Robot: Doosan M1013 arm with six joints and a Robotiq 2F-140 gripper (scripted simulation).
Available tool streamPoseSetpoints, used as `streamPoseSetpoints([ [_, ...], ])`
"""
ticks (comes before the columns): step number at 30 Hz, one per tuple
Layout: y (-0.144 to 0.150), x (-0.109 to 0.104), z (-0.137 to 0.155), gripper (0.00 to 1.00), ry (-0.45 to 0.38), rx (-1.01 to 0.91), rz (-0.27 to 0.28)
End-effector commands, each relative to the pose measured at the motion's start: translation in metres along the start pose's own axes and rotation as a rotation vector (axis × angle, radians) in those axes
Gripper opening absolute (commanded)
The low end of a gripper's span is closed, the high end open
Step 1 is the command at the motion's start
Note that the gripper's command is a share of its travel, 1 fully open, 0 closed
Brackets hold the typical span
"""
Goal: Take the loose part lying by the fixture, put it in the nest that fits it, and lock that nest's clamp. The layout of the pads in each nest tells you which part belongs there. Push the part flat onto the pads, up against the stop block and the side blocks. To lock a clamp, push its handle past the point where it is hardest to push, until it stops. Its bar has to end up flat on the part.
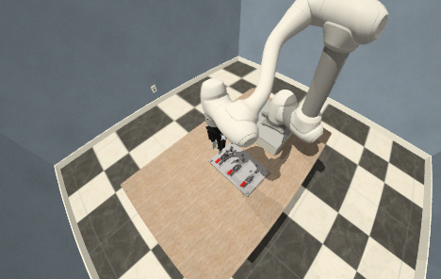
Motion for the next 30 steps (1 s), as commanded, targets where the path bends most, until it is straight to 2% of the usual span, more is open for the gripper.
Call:
streamPoseSetpoints([
  [1, 0.0, 0.004, 0.0, 0.35, 0.0, 0.0, 0.0],
  [9, 0.0, 0.03, 0.0, 0.35, 0.0, 0.0, 0.0],
  [11, 0.0, 0.03, 0.0, 0.35, 0.0, 0.0, 0.0],
  [24, 0.0, 0.083, 0.0, 0.35, 0.0, 0.0, 0.0],
  [30, 0.0, 0.094, 0.0, 0.35, 0.0, 0.0, 0.0],
])
Point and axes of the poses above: the point where the finger pads meet when closed, its own x axis out along the fingers, its own y axis across the jaws, z = x × y, the point moved 10 cm from there along -x, back along the fingers, and after that the axes turned 15 degrees about -x, right-handed, at the moved point
